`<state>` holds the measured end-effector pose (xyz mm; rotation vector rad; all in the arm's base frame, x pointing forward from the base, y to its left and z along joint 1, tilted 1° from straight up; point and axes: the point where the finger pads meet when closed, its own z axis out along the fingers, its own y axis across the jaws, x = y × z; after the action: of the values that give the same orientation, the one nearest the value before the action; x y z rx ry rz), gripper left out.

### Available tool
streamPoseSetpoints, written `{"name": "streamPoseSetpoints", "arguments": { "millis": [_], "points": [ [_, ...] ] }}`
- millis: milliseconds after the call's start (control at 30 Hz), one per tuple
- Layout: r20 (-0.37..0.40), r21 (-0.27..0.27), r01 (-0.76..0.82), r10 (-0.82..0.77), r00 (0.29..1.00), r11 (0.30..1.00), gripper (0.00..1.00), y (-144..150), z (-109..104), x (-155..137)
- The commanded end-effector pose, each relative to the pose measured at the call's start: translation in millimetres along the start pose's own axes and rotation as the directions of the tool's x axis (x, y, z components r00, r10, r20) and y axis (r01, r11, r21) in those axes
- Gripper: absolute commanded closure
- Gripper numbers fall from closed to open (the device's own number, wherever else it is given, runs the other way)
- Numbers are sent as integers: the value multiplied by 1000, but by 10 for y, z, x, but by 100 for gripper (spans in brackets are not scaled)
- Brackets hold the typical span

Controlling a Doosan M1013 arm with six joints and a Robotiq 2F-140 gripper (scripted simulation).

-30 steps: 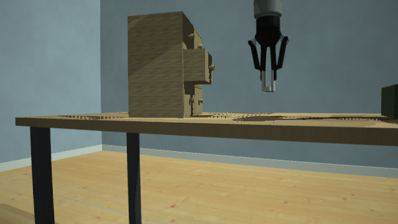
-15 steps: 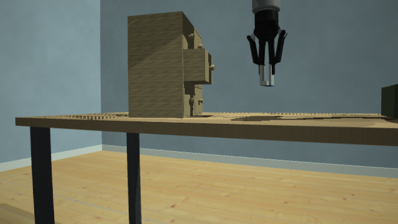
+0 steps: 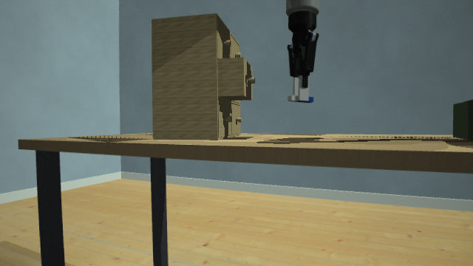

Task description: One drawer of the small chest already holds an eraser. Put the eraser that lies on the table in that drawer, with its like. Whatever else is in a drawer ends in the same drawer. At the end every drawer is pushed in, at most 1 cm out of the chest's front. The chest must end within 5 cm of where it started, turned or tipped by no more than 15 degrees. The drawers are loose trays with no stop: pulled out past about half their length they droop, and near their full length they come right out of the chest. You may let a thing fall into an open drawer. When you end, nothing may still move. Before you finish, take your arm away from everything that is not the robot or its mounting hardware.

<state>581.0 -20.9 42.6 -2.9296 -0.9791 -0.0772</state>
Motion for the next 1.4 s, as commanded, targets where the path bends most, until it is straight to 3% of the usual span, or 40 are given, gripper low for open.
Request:
{"name": "streamPoseSetpoints", "arguments": {
  "millis": [0, 167, 467, 833, 1367],
  "points": [
    [21, -28, -273, 274, 962, 962, 89, 6, 7, 92],
    [32, -54, -473, 475, 879, 879, 89, 5, 3, 92],
    [32, -54, -473, 475, 879, 879, 89, 3, -67, 96],
    [32, -54, -473, 475, 879, 879, 89, -6, -332, 111],
    [32, -54, -473, 475, 879, 879, 89, -32, -1078, 154]
  ]
}}
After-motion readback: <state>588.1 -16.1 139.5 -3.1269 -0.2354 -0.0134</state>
